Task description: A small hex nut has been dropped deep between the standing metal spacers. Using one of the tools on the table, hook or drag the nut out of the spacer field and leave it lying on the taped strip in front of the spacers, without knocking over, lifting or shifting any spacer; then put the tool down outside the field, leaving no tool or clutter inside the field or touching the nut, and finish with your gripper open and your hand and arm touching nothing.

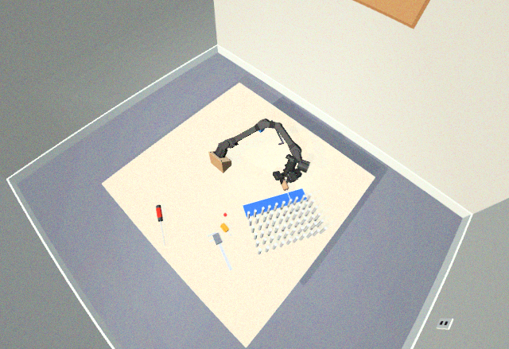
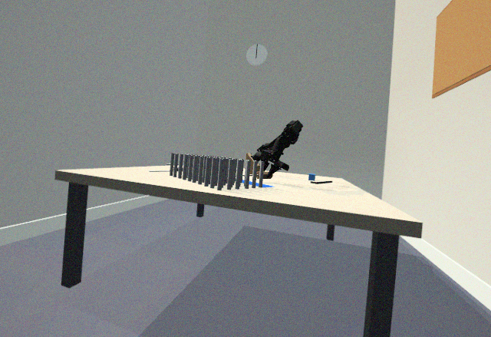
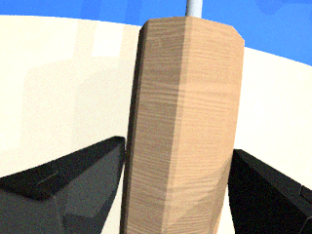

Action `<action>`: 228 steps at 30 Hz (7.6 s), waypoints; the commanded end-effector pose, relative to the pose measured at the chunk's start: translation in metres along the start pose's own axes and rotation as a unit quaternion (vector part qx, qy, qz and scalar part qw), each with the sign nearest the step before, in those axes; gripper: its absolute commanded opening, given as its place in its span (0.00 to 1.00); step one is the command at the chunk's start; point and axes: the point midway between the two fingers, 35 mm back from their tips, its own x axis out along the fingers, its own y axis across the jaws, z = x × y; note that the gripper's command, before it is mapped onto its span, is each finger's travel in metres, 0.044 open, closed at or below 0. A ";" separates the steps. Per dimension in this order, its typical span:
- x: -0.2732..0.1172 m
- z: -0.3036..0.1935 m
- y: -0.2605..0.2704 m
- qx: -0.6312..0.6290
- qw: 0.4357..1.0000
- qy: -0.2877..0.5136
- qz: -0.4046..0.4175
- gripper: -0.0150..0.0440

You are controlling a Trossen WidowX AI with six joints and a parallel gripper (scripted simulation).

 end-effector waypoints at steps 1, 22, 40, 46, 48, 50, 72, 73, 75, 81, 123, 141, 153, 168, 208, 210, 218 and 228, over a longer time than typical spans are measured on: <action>-0.001 0.005 0.000 -0.002 1.000 -0.003 0.002 0.25; 0.002 0.017 0.000 -0.002 1.000 -0.003 0.002 0.25; 0.004 0.027 0.001 -0.002 1.000 -0.003 0.002 0.25; 0.005 0.030 0.001 -0.002 1.000 -0.004 0.002 0.25; 0.006 0.031 0.001 -0.002 1.000 -0.004 0.002 0.25; 0.006 0.032 0.001 -0.002 1.000 -0.004 0.002 0.25; 0.009 0.043 0.001 -0.002 1.000 -0.004 0.002 0.25; 0.009 0.044 0.001 -0.002 1.000 -0.004 0.002 0.25; 0.009 0.045 0.001 -0.002 1.000 -0.004 0.002 0.25; 0.010 0.048 0.001 -0.002 1.000 -0.004 0.002 0.25; 0.026 0.035 0.003 0.000 1.000 -0.003 0.002 0.25; 0.024 0.026 0.003 0.000 1.000 -0.003 0.002 0.25; 0.022 0.020 0.003 0.001 1.000 -0.003 0.002 0.25; 0.020 0.011 0.003 0.001 1.000 -0.003 0.002 0.25; 0.013 -0.013 0.003 0.001 1.000 -0.002 0.002 0.25; 0.013 -0.014 0.003 0.001 1.000 -0.002 0.002 0.25; 0.011 -0.019 0.003 0.001 1.000 -0.002 0.002 0.25; 0.009 -0.026 0.003 0.001 1.000 -0.001 0.002 0.25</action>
